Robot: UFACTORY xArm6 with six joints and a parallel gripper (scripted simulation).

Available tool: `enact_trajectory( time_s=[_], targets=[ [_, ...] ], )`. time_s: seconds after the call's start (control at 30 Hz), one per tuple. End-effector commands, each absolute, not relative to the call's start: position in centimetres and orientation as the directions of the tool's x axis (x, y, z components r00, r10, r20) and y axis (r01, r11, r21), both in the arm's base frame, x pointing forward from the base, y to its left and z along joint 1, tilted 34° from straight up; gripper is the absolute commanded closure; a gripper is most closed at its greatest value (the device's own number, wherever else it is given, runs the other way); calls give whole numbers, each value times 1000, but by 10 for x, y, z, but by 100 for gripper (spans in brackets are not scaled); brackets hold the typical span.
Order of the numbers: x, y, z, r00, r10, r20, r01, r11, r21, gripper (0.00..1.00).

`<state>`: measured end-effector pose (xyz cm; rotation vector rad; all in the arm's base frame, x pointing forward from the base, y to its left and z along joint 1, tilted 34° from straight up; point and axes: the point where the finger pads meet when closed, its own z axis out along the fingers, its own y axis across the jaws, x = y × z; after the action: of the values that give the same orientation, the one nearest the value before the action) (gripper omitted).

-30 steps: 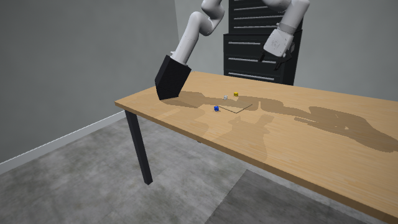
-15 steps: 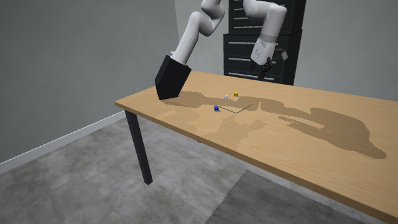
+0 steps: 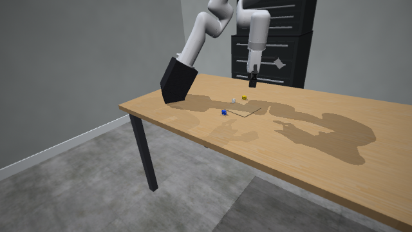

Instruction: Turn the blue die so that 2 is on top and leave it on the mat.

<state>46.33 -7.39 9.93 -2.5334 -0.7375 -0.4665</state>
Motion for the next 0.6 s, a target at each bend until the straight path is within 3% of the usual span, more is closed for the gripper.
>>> enact_trajectory(
  time_s=[0.0, 0.33, 0.57],
  targets=[
    [447, -87, 79, 871, 261, 416, 426, -823, -376, 0],
    [408, -108, 42, 942, -19, 335, 142, -881, -451, 0],
    [393, -114, 31, 947, -112, 302, 45, -883, -468, 0]
  ],
)
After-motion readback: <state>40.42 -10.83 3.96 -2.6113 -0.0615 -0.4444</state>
